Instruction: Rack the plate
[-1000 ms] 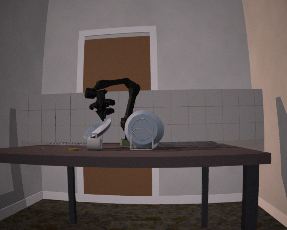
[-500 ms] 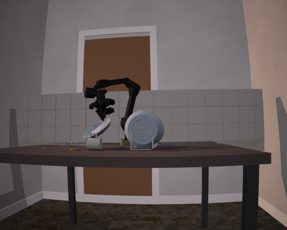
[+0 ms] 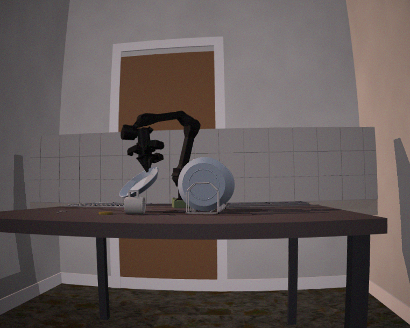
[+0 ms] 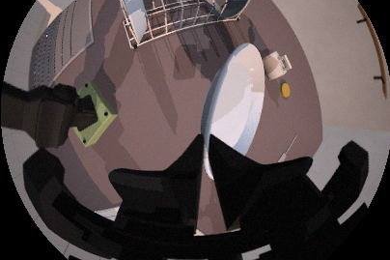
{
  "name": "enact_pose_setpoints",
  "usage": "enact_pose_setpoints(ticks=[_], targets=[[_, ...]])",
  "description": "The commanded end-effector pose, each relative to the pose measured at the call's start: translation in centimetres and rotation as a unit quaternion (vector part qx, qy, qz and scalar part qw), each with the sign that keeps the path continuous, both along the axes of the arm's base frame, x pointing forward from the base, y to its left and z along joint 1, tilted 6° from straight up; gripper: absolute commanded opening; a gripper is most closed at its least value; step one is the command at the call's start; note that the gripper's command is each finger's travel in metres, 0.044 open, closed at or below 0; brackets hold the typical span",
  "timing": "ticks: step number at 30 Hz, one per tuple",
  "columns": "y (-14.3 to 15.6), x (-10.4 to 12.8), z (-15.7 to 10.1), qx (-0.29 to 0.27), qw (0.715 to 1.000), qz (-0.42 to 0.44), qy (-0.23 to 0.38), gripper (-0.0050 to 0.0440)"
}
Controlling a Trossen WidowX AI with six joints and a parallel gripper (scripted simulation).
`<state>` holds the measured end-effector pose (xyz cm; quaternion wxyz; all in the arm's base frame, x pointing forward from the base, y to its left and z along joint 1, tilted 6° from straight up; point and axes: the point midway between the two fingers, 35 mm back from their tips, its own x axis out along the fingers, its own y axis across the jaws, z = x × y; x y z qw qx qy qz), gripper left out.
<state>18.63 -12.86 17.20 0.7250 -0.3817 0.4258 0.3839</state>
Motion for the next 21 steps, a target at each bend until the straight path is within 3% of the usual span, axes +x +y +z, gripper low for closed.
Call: enact_pose_setpoints(ticks=[1, 21], targets=[[-0.1, 0.3, 0.6, 0.003, 1.000, -0.008, -0.010, 0.0000], [-0.5, -0.4, 4.0, 0.116, 0.977, -0.176, -0.014, 0.0000]])
